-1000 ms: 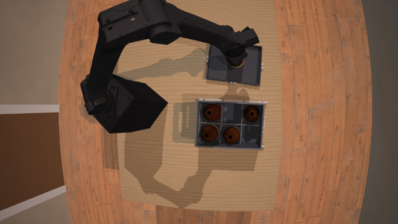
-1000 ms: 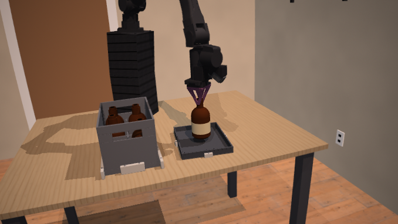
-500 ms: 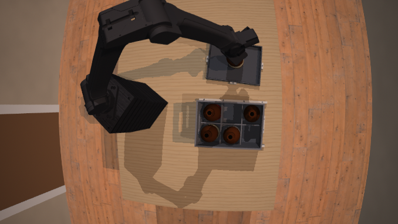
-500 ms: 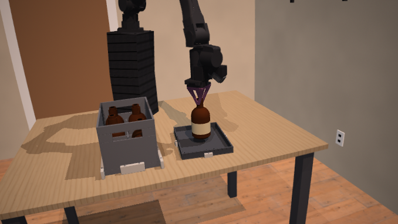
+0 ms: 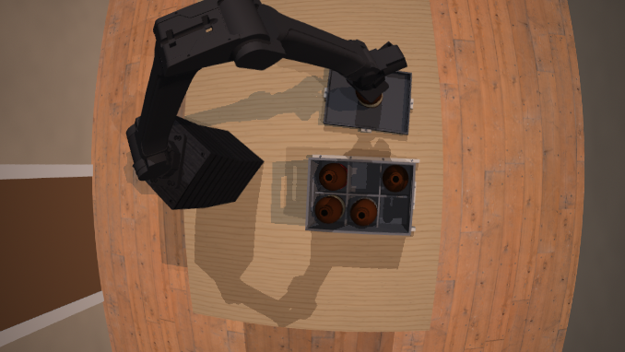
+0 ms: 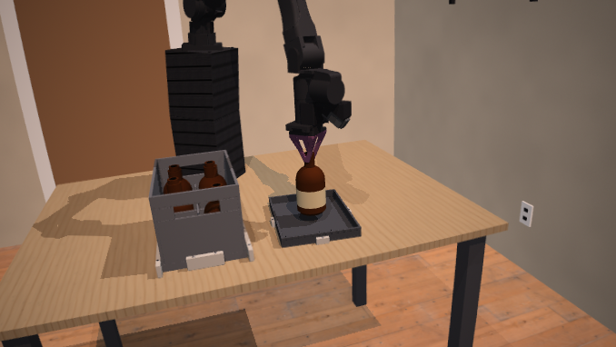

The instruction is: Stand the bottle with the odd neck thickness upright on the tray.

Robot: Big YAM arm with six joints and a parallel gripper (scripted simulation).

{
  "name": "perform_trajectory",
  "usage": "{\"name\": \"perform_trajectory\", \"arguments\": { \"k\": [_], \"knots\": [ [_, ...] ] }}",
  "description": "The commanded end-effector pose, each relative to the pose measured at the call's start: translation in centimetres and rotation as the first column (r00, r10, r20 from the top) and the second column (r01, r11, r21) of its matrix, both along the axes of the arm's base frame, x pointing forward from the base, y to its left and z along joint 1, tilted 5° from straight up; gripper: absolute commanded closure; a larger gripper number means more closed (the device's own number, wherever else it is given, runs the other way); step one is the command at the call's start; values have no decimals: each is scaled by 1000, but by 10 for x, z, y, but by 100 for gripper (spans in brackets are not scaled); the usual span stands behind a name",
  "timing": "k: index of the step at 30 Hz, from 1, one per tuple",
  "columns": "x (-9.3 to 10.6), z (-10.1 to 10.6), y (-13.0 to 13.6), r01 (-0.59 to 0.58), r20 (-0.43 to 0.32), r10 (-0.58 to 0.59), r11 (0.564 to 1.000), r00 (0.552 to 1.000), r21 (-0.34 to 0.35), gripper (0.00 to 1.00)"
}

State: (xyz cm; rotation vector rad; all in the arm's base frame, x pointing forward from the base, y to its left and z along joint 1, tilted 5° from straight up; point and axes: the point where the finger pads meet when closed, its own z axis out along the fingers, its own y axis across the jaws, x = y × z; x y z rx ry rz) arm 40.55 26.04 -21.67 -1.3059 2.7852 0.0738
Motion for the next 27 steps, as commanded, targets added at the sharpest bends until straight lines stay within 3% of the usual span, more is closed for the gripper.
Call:
{"name": "perform_trajectory", "arguments": {
  "k": [1, 18, 27],
  "knots": [
    [18, 19, 21, -3, 52, 2, 999, 999, 33, 100],
    [18, 19, 21, -3, 52, 2, 999, 999, 33, 100],
    [5, 11, 13, -3, 34, 2, 1000, 999, 21, 100]
  ]
}}
